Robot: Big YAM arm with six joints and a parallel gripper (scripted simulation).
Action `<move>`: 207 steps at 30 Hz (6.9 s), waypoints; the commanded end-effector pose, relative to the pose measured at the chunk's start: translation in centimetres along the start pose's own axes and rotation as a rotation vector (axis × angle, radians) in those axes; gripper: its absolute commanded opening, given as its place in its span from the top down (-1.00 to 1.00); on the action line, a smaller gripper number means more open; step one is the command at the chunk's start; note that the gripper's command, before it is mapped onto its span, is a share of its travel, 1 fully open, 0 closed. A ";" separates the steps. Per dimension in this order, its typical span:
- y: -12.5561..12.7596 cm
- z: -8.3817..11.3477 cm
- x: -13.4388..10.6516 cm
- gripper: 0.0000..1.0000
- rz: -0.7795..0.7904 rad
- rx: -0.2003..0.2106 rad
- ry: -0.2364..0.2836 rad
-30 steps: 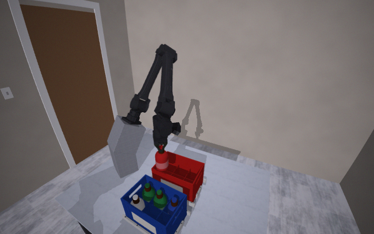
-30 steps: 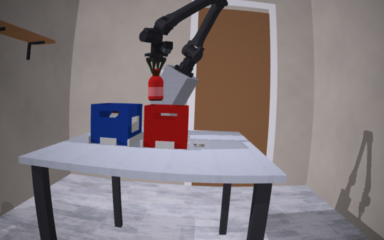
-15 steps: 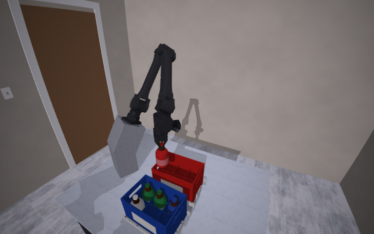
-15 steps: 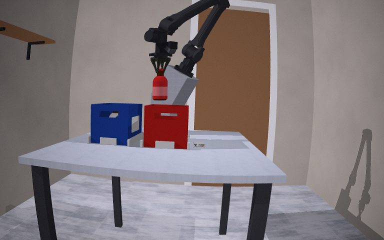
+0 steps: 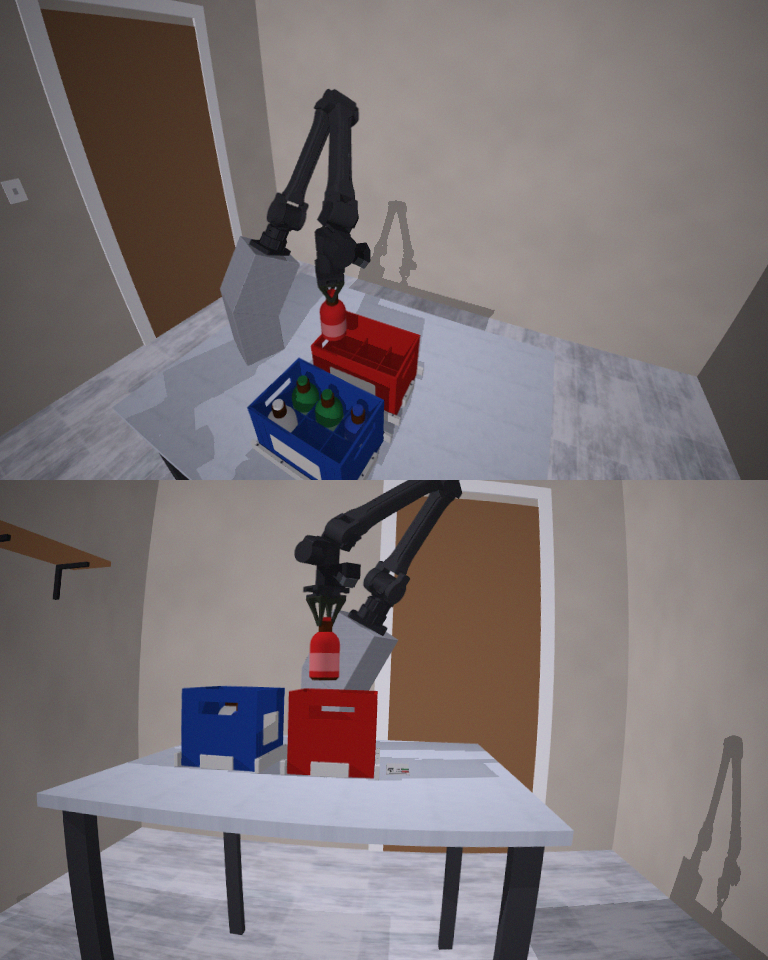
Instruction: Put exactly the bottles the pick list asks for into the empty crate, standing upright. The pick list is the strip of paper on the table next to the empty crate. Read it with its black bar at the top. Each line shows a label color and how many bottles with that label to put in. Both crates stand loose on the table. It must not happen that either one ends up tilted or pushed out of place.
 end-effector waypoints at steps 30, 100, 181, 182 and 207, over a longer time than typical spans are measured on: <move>-2.1 0.7 0.2 1.00 0.016 -0.071 -0.024; -2.5 -0.3 1.4 1.00 0.023 -0.050 -0.017; -0.6 -4.1 0.3 1.00 0.012 -0.025 -0.009; -2.0 -3.5 1.0 1.00 0.020 -0.053 -0.021; -0.4 -6.9 -0.1 1.00 0.003 -0.014 -0.004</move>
Point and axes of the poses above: the point where the finger pads meet when closed, its own z axis back along the fingers, its own y axis across the jaws, x = y × z, the point moved 6 cm from there along z, back along the fingers, and after that the axes turned 3 degrees about -z, right-handed, at the moved point
